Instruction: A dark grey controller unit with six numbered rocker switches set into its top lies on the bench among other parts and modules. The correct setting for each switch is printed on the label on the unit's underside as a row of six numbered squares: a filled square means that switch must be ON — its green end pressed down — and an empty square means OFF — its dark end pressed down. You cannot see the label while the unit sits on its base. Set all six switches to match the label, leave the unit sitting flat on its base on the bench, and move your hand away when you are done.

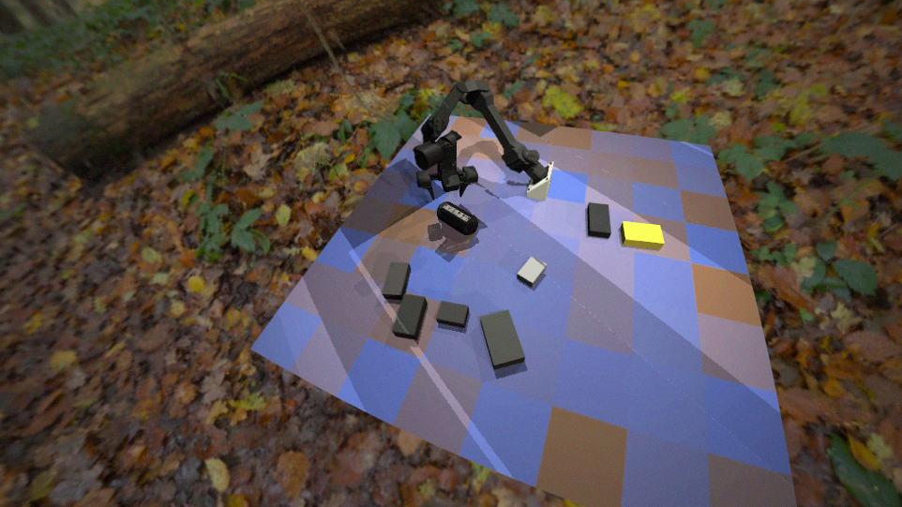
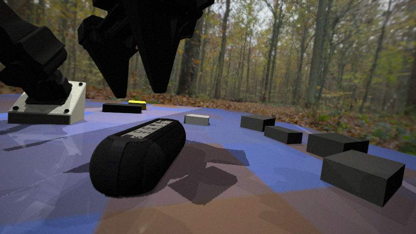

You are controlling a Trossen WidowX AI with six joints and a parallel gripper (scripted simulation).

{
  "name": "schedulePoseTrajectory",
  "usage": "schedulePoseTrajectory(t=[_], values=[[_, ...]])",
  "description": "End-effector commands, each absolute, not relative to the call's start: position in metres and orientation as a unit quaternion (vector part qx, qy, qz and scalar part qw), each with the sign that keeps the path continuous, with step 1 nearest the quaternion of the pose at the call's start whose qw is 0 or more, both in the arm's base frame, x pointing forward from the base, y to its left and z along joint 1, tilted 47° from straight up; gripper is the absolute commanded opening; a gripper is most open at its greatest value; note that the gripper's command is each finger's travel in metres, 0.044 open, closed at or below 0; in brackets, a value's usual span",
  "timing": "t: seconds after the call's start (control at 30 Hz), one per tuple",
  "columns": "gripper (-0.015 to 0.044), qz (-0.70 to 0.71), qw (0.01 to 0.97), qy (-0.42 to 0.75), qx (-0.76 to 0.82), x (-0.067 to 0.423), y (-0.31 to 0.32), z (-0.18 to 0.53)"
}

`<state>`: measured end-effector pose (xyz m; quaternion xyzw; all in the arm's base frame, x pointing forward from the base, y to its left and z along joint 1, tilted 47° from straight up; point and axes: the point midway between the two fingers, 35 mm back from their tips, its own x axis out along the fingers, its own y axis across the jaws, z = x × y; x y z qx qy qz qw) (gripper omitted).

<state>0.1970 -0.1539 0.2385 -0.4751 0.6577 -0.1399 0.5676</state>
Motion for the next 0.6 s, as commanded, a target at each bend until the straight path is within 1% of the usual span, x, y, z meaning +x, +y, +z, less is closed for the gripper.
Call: schedulePoseTrajectory(t=[0.0, 0.07, 0.57], values=[[0.0440, 0.095, 0.402, 0.711, -0.568, 0.1986, -0.1709, 0.2483], [0.0440, 0.114, 0.389, 0.712, -0.573, 0.1986, -0.1723, 0.2490], [0.0440, 0.114, 0.389, 0.712, -0.573, 0.1986, -0.1723, 0.2490]])
